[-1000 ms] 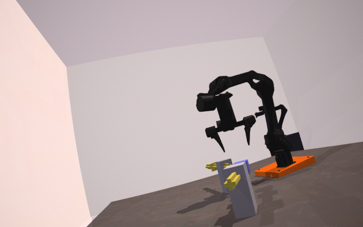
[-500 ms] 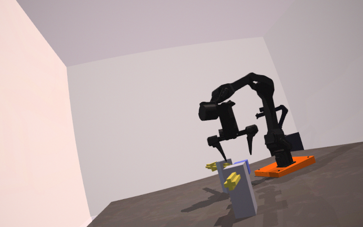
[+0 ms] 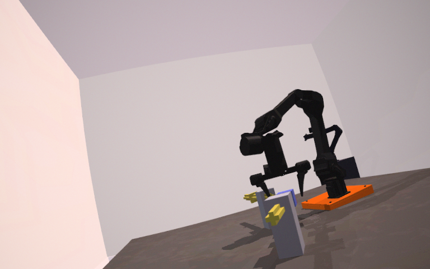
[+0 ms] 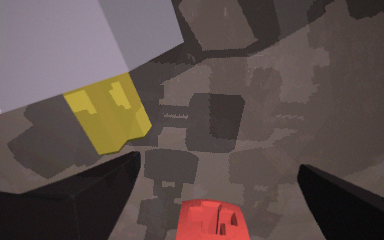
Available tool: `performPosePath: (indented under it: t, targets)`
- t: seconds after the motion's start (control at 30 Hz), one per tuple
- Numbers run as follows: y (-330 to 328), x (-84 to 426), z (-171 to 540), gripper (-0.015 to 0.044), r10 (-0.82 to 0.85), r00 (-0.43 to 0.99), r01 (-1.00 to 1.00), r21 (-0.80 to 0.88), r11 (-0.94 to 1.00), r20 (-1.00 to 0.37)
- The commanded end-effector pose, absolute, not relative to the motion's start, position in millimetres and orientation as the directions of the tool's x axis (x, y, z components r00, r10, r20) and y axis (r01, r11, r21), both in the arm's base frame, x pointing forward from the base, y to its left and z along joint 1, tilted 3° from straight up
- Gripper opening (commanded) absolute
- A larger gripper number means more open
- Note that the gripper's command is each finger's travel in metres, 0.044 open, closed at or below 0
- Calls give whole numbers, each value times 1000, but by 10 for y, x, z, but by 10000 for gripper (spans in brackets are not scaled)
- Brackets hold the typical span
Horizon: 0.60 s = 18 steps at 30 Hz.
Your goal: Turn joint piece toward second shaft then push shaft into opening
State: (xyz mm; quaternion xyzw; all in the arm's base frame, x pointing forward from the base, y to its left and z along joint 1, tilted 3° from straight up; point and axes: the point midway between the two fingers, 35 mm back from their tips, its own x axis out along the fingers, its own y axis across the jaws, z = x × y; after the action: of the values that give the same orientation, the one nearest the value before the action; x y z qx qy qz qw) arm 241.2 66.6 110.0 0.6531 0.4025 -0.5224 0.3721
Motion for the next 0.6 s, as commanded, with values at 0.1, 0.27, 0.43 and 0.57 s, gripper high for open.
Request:
performPosePath:
  t: [0.1,0.27,0.43,0.57]
  targets:
    - [926,2539,1100,440,140,130,915,64,-399,-982]
    - [1082,2592,1105,440,142,131,915,64,-399,-981]
    - [1091,2602,1052,440,142,131,915,64,-399,-981]
    - [1100,2613,990,440,142,131,915,64,-399,-981]
